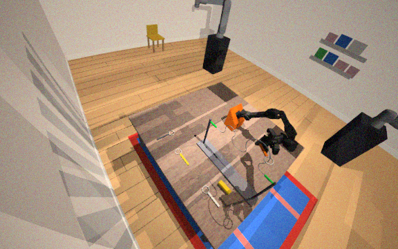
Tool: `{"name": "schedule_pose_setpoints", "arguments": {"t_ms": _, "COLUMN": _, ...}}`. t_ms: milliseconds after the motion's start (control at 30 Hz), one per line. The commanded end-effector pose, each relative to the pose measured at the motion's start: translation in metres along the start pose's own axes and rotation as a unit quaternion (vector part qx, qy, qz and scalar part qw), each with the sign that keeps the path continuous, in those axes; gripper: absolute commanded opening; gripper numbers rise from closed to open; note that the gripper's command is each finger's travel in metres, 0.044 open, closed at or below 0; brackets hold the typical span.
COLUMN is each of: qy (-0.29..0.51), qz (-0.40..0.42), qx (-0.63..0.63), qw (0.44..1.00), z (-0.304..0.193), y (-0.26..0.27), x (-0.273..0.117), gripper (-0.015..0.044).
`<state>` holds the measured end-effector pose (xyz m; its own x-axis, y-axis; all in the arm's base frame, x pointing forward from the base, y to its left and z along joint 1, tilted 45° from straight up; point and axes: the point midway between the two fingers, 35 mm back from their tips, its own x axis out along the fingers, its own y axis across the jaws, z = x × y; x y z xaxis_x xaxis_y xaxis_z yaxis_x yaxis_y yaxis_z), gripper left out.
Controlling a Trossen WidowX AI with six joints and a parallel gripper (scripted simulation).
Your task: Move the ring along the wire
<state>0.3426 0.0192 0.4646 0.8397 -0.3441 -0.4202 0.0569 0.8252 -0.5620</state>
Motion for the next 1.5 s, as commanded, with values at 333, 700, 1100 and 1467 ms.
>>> {"name": "schedule_pose_setpoints", "arguments": {"t_ms": 333, "qy": -0.008, "qz": 0.044, "qx": 0.077, "qw": 0.996, "z": 0.001, "y": 0.005, "x": 0.001, "gripper": -0.0150}}
{"name": "schedule_pose_setpoints", "arguments": {"t_ms": 700, "qy": -0.015, "qz": 0.076, "qx": 0.130, "qw": 0.989, "z": 0.001, "y": 0.008, "x": 0.001, "gripper": -0.0150}}
{"name": "schedule_pose_setpoints", "arguments": {"t_ms": 1100, "qy": -0.022, "qz": 0.106, "qx": 0.182, "qw": 0.977, "z": 0.002, "y": 0.012, "x": 0.002, "gripper": -0.0150}}
{"name": "schedule_pose_setpoints", "arguments": {"t_ms": 1467, "qy": -0.028, "qz": 0.133, "qx": 0.230, "qw": 0.964, "z": 0.004, "y": 0.015, "x": 0.001, "gripper": -0.0150}}
